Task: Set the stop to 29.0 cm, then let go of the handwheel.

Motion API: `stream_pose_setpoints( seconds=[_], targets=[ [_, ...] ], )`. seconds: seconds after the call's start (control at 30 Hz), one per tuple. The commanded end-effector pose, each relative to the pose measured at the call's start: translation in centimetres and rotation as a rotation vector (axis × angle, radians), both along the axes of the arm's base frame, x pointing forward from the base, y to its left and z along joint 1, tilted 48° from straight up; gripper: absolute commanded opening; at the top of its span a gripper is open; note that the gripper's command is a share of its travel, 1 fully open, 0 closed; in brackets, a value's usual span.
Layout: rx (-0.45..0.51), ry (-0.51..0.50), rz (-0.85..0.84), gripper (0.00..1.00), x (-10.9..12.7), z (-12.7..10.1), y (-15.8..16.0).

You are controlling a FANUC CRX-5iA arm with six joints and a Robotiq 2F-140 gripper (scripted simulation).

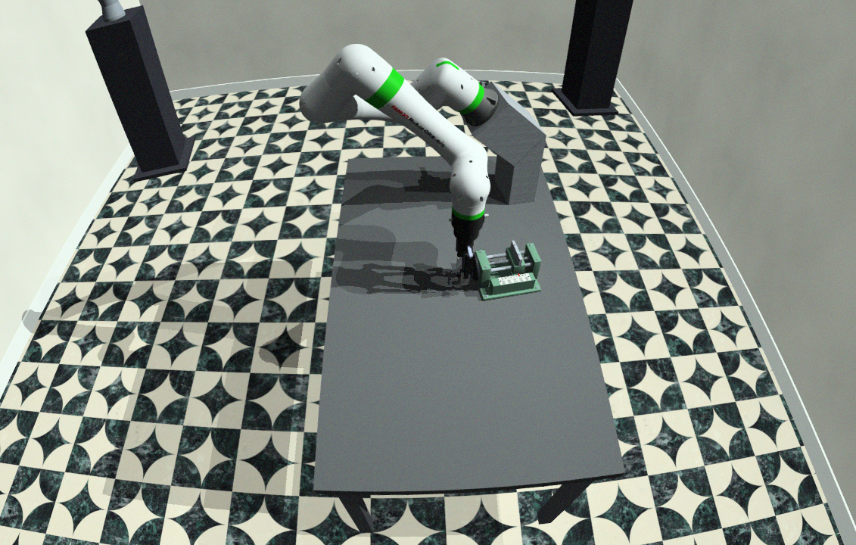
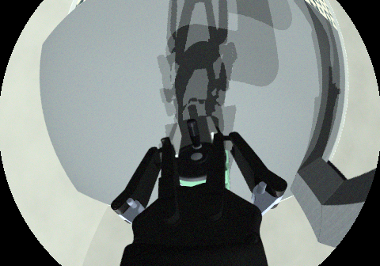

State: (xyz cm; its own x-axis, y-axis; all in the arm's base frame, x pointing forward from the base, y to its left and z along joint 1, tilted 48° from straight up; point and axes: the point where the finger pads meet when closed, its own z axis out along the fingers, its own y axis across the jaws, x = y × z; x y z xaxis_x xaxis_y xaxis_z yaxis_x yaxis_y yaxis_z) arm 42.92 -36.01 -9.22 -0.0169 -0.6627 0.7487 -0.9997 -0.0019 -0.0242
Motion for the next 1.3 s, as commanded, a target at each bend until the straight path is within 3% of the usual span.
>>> stream_pose_setpoints(
  seconds=[0.0, 0.03, 1.27],
  targets=[
    [0.0, 0.0, 0.0, 0.33, 0.01, 0.0, 0.02],
    [0.0, 0.0, 0.0, 0.04, 0.01, 0.0, 0.02],
    [0.0, 0.0, 0.0, 0.04, 0.01, 0.0, 0.02]
  ],
)
